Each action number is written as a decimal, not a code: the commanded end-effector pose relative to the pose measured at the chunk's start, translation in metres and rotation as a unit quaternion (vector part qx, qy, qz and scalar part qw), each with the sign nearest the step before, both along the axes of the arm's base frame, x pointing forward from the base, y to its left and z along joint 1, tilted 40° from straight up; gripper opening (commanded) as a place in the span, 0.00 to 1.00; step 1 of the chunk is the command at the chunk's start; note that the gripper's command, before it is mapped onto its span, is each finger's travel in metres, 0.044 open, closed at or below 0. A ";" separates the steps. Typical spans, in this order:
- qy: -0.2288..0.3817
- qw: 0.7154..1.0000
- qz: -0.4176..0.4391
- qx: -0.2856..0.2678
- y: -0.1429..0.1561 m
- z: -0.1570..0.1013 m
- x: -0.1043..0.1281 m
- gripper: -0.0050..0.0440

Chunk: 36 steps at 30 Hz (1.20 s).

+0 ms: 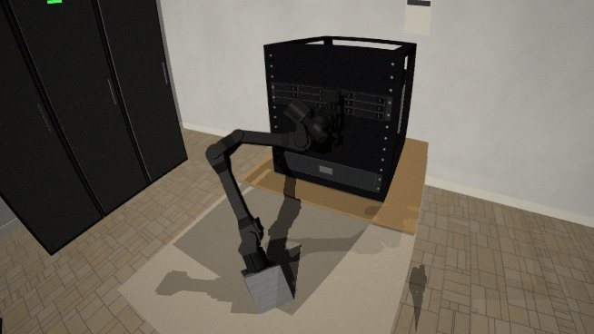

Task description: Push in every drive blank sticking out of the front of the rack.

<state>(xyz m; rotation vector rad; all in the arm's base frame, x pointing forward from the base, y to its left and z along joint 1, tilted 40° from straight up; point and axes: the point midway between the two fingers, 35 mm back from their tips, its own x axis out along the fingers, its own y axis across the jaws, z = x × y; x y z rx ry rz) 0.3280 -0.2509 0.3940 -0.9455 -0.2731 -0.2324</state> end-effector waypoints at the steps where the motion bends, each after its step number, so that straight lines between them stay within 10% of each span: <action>1: -0.008 1.000 -0.002 -0.010 0.000 0.010 0.002 0.00; 20: -0.008 1.000 -0.002 -0.010 0.001 0.009 -0.001 0.00; 36: -0.008 1.000 -0.002 -0.010 0.005 -0.011 -0.055 0.00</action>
